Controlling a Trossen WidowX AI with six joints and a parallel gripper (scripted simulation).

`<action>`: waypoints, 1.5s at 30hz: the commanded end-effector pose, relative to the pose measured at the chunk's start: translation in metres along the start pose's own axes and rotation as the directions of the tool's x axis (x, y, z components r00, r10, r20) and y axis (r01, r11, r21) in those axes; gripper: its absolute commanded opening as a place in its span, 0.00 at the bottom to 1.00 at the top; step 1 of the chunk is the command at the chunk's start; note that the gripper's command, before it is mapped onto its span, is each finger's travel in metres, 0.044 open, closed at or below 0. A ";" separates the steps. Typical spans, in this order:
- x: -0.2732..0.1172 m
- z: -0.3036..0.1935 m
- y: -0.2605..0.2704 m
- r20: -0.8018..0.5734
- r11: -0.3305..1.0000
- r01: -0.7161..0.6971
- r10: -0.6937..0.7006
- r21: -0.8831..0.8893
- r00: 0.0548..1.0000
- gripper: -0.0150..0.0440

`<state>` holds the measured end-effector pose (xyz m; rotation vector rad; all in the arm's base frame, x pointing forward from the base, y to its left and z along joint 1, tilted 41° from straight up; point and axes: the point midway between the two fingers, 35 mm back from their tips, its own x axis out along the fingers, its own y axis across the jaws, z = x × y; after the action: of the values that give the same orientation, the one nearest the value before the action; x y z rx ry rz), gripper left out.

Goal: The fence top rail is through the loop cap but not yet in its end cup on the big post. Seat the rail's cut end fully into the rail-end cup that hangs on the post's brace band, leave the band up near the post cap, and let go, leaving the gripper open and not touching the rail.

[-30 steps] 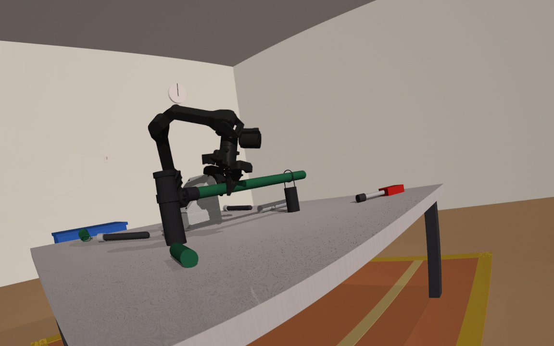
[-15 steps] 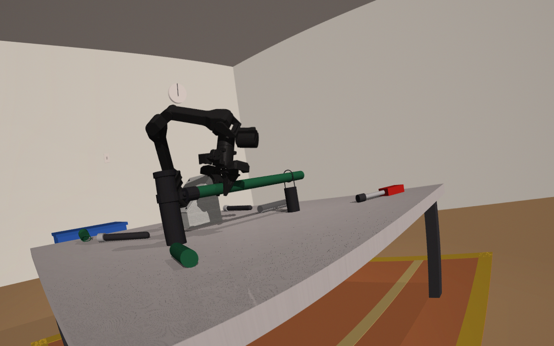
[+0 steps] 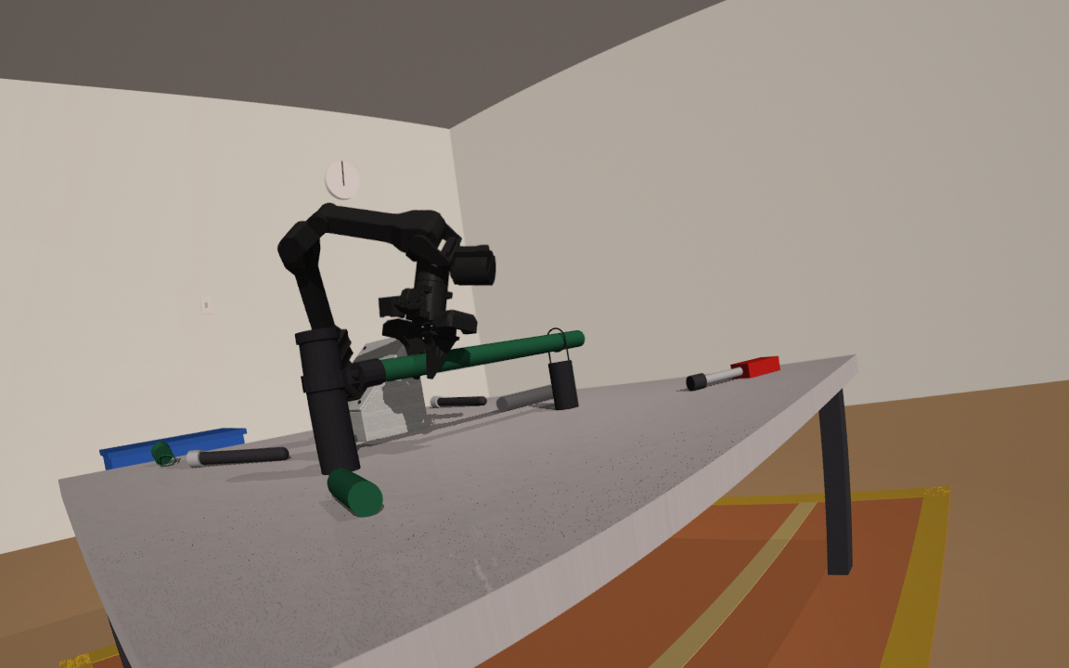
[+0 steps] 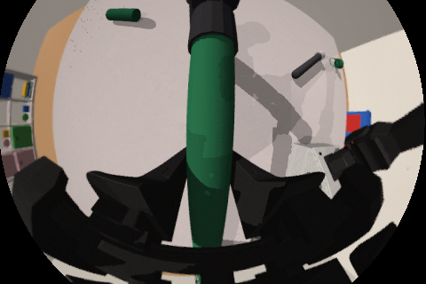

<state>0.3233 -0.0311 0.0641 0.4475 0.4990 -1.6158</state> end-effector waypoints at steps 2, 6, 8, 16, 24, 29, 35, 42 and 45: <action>-0.001 -0.001 0.000 0.000 1.000 -0.003 0.003 0.001 1.000 0.25; -0.001 -0.001 0.000 0.000 1.000 -0.003 0.003 0.001 1.000 0.39; -0.001 -0.001 0.000 0.000 1.000 -0.003 0.003 0.001 1.000 0.48; -0.008 -0.005 0.000 -0.002 1.000 -0.003 0.003 0.000 1.000 0.83; -0.042 -0.025 -0.002 -0.005 1.000 -0.001 0.001 -0.001 1.000 1.00; -0.049 -0.027 -0.002 -0.008 1.000 -0.017 0.017 -0.009 1.000 1.00; -0.086 -0.028 -0.006 -0.048 0.995 -0.087 0.085 -0.042 0.995 1.00; -0.086 -0.028 -0.006 -0.048 0.995 -0.087 0.085 -0.042 0.995 1.00; -0.086 -0.028 -0.006 -0.048 0.995 -0.087 0.085 -0.042 0.995 1.00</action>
<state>0.3259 0.0554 0.0890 0.4719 0.5345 -1.5108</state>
